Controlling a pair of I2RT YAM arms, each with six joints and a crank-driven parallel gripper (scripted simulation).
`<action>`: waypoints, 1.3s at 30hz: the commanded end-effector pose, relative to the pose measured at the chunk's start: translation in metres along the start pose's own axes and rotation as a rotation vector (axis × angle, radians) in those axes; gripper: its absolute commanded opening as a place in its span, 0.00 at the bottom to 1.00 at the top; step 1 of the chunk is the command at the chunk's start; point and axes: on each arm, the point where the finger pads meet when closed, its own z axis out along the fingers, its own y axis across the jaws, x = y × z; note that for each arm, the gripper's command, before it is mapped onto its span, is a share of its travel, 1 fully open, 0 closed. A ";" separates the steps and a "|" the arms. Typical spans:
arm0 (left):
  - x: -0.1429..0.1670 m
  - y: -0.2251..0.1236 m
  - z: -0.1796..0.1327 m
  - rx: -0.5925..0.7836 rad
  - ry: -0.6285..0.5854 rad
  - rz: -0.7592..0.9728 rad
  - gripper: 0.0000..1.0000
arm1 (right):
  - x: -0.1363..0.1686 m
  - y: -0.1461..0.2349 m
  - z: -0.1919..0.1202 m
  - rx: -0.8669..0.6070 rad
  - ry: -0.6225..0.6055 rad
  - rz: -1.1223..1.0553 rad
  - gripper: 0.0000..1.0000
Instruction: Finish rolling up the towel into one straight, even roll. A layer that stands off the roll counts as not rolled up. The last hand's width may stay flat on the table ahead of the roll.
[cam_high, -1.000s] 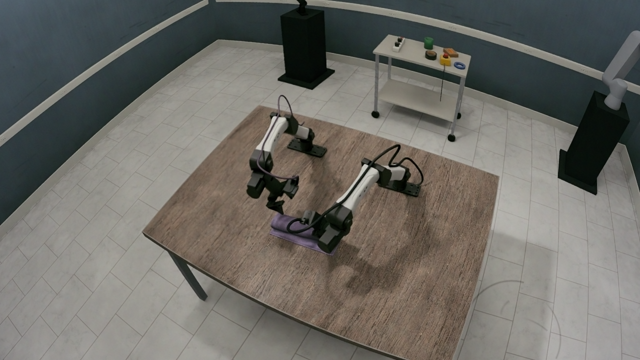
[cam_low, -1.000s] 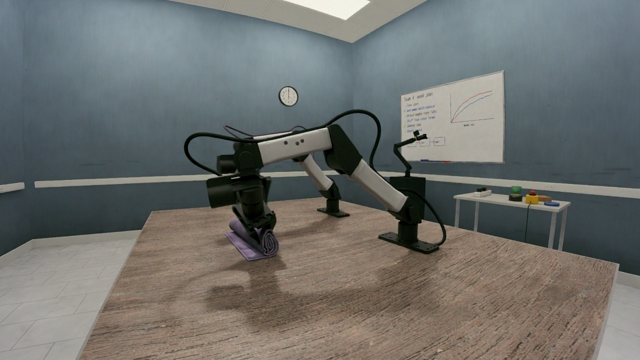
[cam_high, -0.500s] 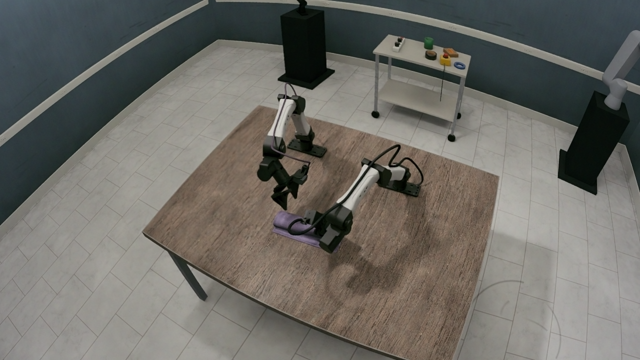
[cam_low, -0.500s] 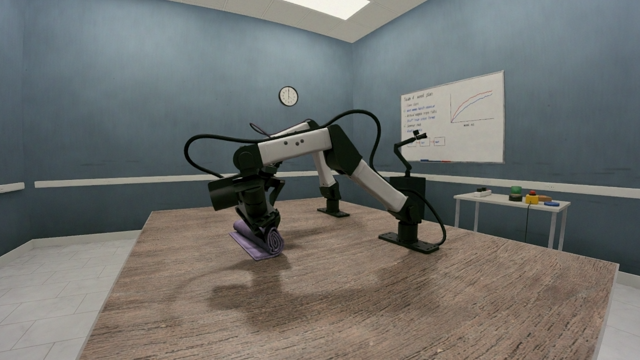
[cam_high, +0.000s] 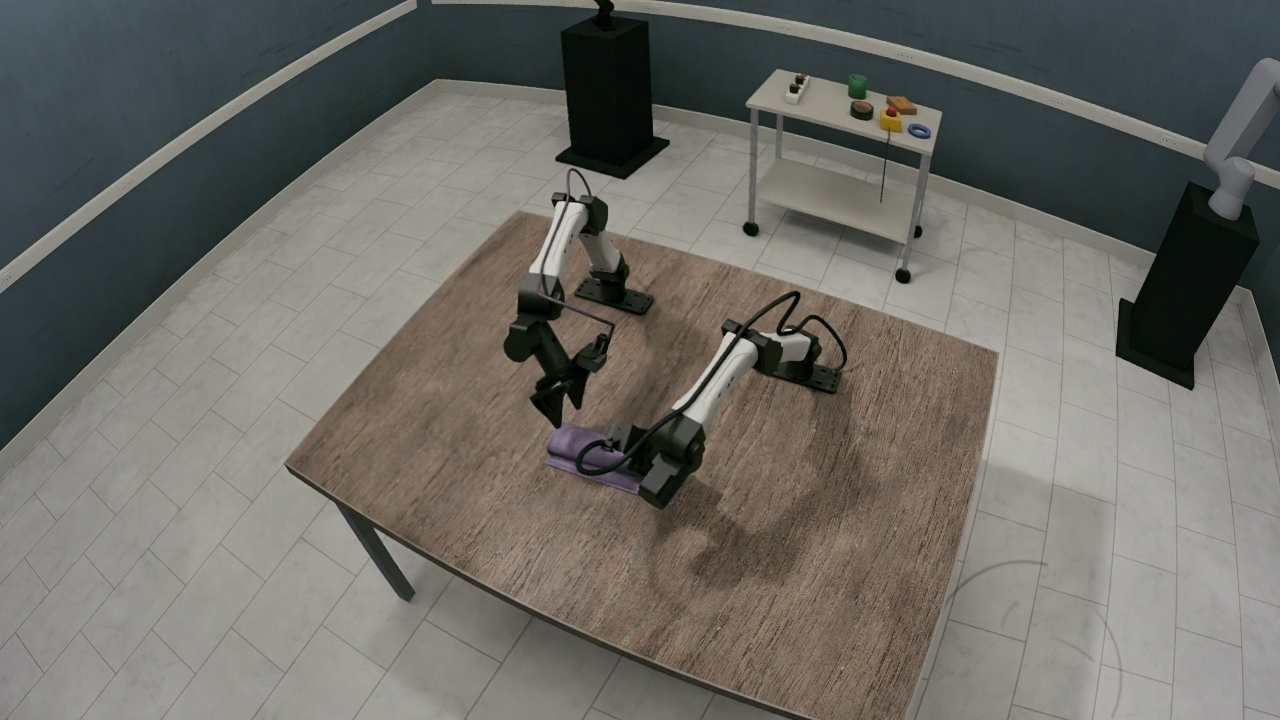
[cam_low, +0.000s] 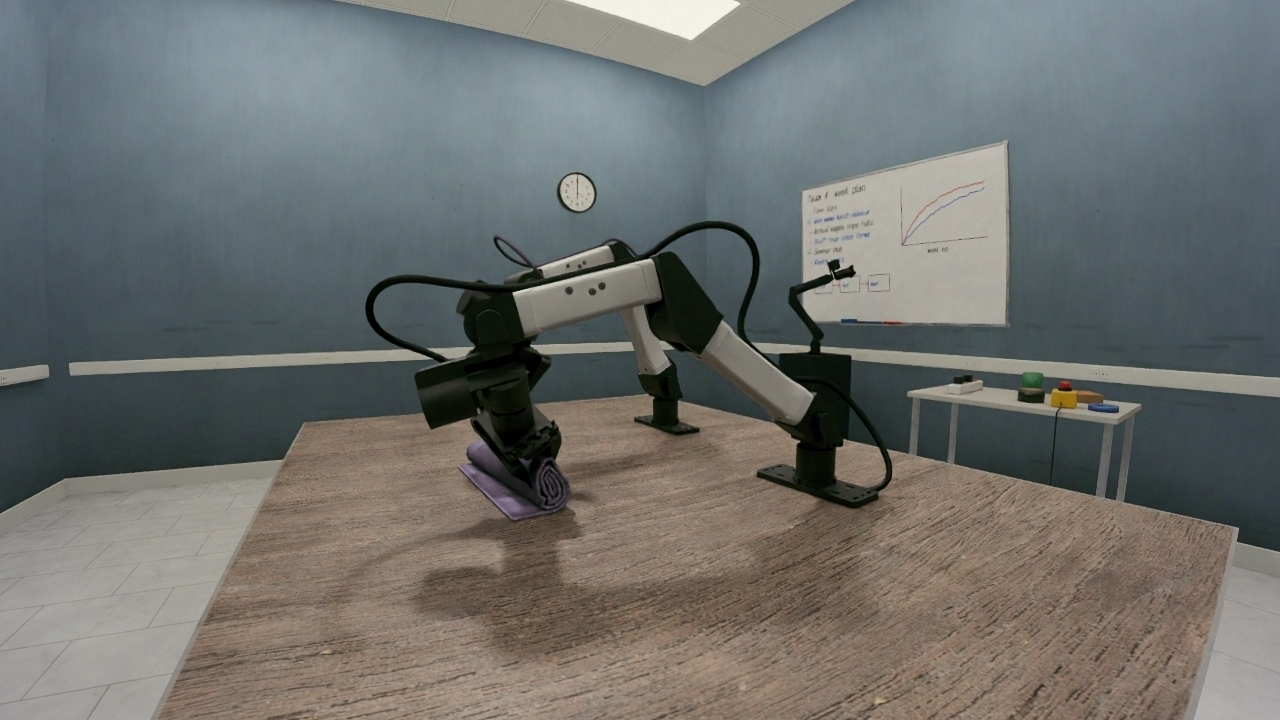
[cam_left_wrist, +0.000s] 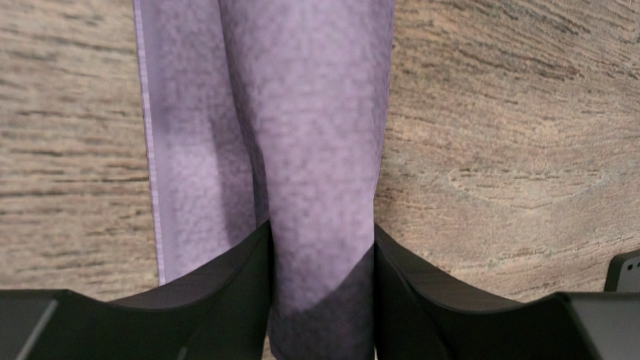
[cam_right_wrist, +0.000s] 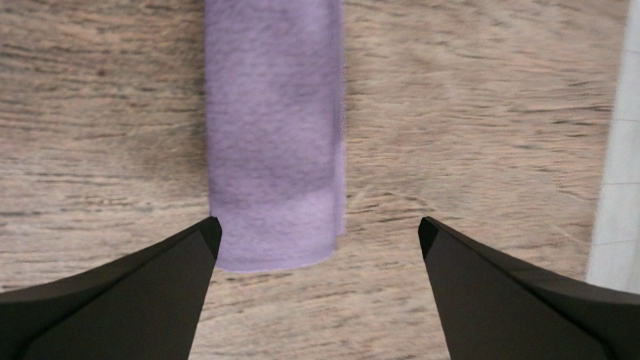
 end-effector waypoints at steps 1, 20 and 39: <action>-0.002 0.002 0.000 0.101 0.021 -0.005 0.40 | 0.013 0.006 0.018 -0.021 -0.011 -0.004 0.98; -0.002 0.002 0.000 0.101 0.021 -0.005 0.40 | 0.048 0.012 0.061 -0.024 -0.013 -0.007 0.98; -0.002 0.002 0.000 0.101 0.021 -0.005 0.40 | 0.047 0.010 0.058 -0.024 -0.013 -0.007 0.56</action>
